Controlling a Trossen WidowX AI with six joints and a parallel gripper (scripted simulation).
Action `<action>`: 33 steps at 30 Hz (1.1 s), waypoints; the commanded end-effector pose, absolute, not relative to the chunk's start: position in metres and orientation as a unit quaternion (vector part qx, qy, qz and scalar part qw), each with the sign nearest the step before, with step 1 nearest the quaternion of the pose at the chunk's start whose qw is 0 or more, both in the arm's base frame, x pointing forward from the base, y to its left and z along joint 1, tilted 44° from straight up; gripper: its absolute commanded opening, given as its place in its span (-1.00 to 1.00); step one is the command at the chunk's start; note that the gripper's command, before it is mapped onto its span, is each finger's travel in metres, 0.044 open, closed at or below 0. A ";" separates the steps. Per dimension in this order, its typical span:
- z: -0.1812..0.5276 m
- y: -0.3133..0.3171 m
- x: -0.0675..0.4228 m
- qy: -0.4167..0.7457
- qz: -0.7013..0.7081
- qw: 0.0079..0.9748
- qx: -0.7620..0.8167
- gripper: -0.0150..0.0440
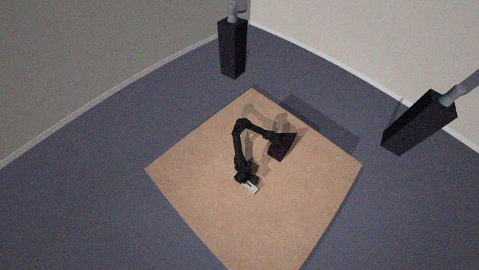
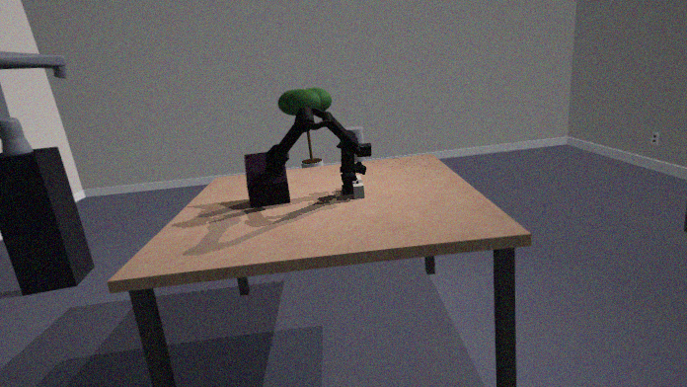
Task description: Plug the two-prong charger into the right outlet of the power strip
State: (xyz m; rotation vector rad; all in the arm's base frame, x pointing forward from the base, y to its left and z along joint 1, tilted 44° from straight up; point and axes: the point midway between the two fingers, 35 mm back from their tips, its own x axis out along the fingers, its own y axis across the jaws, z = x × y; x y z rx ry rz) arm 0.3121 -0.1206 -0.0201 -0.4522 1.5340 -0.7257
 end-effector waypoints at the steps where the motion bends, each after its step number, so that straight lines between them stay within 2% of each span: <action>1: -0.015 -0.119 0.320 0.662 -0.322 0.648 -0.198 -0.49; 28: -0.019 -0.120 0.312 0.673 -0.318 0.638 -0.199 -0.49; 33: -0.019 -0.120 0.312 0.673 -0.318 0.638 -0.199 -0.05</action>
